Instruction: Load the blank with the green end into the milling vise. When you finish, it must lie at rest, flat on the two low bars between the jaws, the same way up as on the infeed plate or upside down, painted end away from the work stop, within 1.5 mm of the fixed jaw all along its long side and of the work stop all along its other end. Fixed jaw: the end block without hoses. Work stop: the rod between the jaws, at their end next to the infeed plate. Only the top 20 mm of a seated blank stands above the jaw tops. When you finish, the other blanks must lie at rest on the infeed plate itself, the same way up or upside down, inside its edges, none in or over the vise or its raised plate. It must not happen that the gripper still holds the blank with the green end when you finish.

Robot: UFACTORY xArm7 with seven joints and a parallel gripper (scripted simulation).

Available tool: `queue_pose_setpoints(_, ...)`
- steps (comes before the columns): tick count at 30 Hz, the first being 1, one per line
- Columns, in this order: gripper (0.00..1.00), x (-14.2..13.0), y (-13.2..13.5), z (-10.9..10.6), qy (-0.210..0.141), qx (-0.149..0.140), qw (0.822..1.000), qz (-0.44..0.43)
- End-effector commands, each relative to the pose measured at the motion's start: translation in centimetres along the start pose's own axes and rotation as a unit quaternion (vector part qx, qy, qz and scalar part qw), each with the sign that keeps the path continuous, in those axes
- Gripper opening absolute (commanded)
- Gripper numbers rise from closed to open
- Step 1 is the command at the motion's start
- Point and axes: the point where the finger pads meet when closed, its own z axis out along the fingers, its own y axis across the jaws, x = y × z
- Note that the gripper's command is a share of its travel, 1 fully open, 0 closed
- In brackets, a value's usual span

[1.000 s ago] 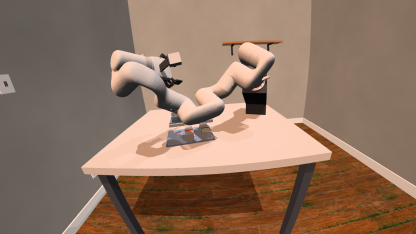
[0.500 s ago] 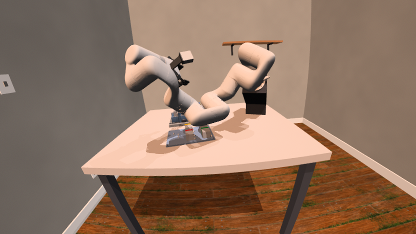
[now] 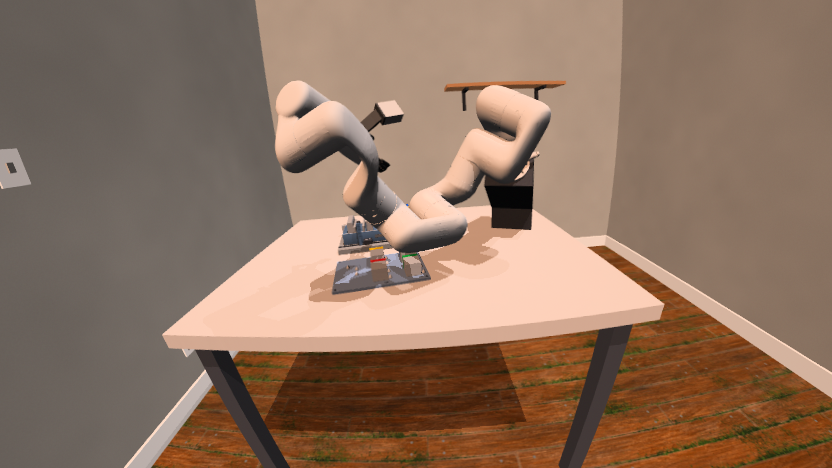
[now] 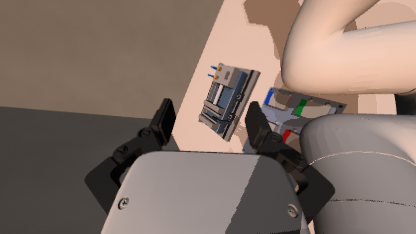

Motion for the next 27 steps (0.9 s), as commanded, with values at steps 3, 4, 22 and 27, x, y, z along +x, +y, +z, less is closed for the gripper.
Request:
queue_pose_setpoints(3, 1.0, 0.6, 0.2, 1.7, -0.039, -0.007, 0.998, -0.04)
queue_pose_setpoints(4, 1.0, 0.6, 0.2, 1.7, -0.039, -0.007, 0.998, -0.04)
queue_pose_setpoints(22, 1.0, 1.2, 0.6, 3.5, -0.113, -0.02, 0.986, -0.122)
queue_pose_setpoints(27, 1.0, 1.1, 0.5, 3.3, -0.126, -0.024, 0.982, -0.136)
